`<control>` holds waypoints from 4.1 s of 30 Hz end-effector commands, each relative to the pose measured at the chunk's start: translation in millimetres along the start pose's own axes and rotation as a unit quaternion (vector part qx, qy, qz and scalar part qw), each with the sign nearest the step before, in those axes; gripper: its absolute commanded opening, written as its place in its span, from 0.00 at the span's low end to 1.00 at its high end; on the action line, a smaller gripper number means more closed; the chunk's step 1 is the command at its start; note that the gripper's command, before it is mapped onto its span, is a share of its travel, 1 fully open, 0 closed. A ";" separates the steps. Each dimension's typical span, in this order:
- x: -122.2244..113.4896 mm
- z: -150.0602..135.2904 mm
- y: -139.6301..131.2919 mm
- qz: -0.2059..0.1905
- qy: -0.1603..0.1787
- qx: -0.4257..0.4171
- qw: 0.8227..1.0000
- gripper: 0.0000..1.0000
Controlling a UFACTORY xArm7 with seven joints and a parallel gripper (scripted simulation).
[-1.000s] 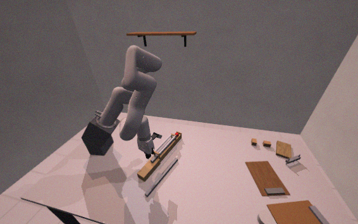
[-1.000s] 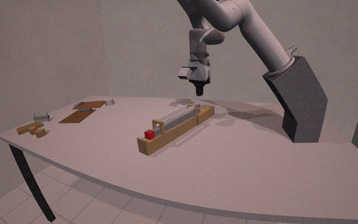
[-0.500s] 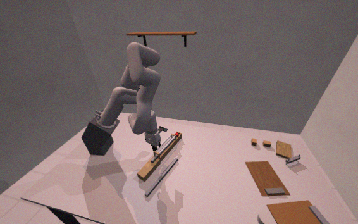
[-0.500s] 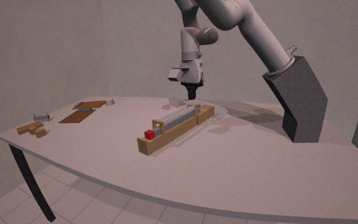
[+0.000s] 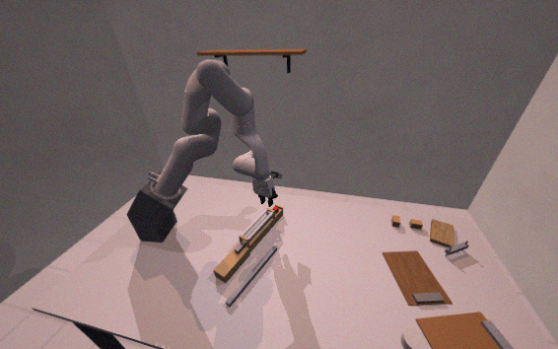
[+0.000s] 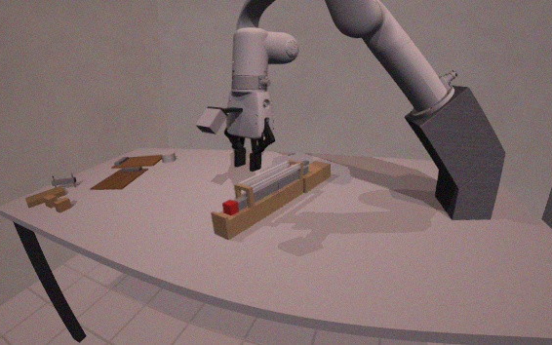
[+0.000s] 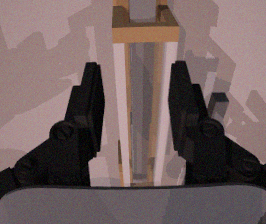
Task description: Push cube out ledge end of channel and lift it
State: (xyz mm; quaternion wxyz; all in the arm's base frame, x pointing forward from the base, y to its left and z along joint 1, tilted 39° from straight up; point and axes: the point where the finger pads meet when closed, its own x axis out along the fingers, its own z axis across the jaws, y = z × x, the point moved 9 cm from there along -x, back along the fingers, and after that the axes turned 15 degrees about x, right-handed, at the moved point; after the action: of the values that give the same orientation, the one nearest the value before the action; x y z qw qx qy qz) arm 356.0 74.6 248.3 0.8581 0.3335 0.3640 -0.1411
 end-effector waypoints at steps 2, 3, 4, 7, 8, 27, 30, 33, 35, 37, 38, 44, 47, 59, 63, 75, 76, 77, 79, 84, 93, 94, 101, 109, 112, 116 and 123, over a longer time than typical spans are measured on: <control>17.8 1.0 57.8 -0.041 0.018 0.004 0.999 0.43; 19.1 0.7 62.9 -0.041 0.018 0.004 0.999 0.43; 19.1 0.7 62.9 -0.041 0.018 0.004 0.999 0.43; 19.1 0.7 62.9 -0.041 0.018 0.004 0.999 0.43; 19.1 0.7 62.9 -0.041 0.018 0.004 0.999 0.43; 19.1 0.7 62.9 -0.041 0.018 0.004 0.999 0.43; 19.4 0.7 62.9 -0.041 0.018 0.004 0.999 0.43; 22.9 0.5 62.6 -0.041 0.018 0.004 0.999 0.43; 25.1 0.4 62.4 -0.041 0.018 0.004 0.999 0.43; 27.8 0.3 62.2 -0.041 0.018 0.004 0.999 0.43; 30.7 0.2 62.0 -0.041 0.018 0.004 0.999 0.43; 50.0 -0.7 60.4 -0.041 0.018 0.004 0.999 0.43; 58.2 -1.1 59.8 -0.041 0.018 0.004 0.999 0.43; 65.9 -1.4 59.2 -0.041 0.018 0.004 0.999 0.43; 70.9 -1.6 58.7 -0.041 0.018 0.004 0.999 0.43; 89.9 -2.3 57.2 -0.041 0.018 0.004 0.999 0.43; 90.2 -2.3 57.1 -0.041 0.018 0.004 0.999 0.43; 90.2 -2.3 57.1 -0.041 0.018 0.004 0.999 0.43; 90.2 -2.3 57.1 -0.041 0.018 0.004 0.999 0.43; 90.2 -2.3 57.1 -0.041 0.018 0.004 0.999 0.43; 90.2 -2.3 57.1 -0.041 0.018 0.004 0.999 0.00; 90.2 -2.3 57.1 -0.041 0.018 0.004 0.999 0.00; 90.2 -2.3 57.1 -0.041 0.018 0.004 0.999 0.00; 90.2 -2.3 57.1 -0.041 0.018 0.004 0.999 0.00; 90.2 -2.3 57.1 -0.041 0.018 0.004 0.999 0.00; 90.2 -2.3 57.1 -0.041 0.018 0.004 0.999 0.00; 90.2 -2.3 57.1 -0.041 0.018 0.004 0.999 0.00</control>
State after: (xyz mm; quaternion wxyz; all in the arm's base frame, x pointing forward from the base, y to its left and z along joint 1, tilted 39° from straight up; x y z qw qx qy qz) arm 445.0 117.9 208.4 0.8430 0.3244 0.3929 -0.1726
